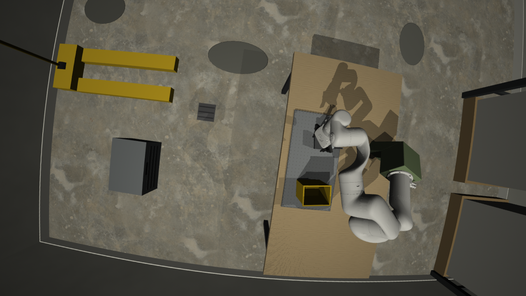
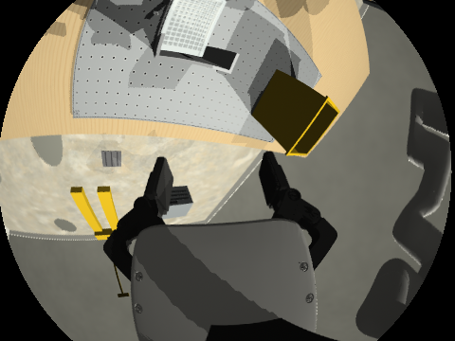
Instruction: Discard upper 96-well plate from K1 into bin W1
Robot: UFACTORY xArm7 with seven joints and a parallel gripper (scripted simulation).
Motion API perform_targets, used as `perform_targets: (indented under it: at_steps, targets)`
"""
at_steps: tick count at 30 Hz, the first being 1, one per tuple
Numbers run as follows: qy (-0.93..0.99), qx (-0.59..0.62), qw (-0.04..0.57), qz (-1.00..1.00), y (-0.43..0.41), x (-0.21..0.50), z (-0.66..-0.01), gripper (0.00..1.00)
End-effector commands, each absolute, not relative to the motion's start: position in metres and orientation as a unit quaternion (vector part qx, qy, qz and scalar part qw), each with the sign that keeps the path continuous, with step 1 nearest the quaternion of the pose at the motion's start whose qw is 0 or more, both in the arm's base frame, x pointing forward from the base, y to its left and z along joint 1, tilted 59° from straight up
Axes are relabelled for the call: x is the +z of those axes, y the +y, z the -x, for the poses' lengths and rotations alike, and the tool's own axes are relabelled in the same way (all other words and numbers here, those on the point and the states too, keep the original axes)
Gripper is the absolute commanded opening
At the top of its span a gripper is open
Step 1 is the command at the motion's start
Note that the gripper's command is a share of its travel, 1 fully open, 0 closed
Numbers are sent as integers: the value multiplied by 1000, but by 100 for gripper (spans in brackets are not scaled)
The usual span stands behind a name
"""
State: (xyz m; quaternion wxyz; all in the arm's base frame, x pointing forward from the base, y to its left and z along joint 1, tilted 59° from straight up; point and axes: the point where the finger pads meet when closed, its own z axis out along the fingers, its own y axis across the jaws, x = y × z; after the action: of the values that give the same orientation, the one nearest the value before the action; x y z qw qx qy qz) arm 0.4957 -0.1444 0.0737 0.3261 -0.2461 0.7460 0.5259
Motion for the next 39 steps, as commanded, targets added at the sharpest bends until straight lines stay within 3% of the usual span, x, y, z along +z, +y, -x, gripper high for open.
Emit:
perform_targets:
  at_steps: [1, 17, 39]
  targets:
    - [747, 524, 327, 245, -147, 74, -495, 100]
    - [747, 524, 327, 245, -147, 74, -495, 100]
    - [659, 365, 463, 468, -141, 51, -474, 100]
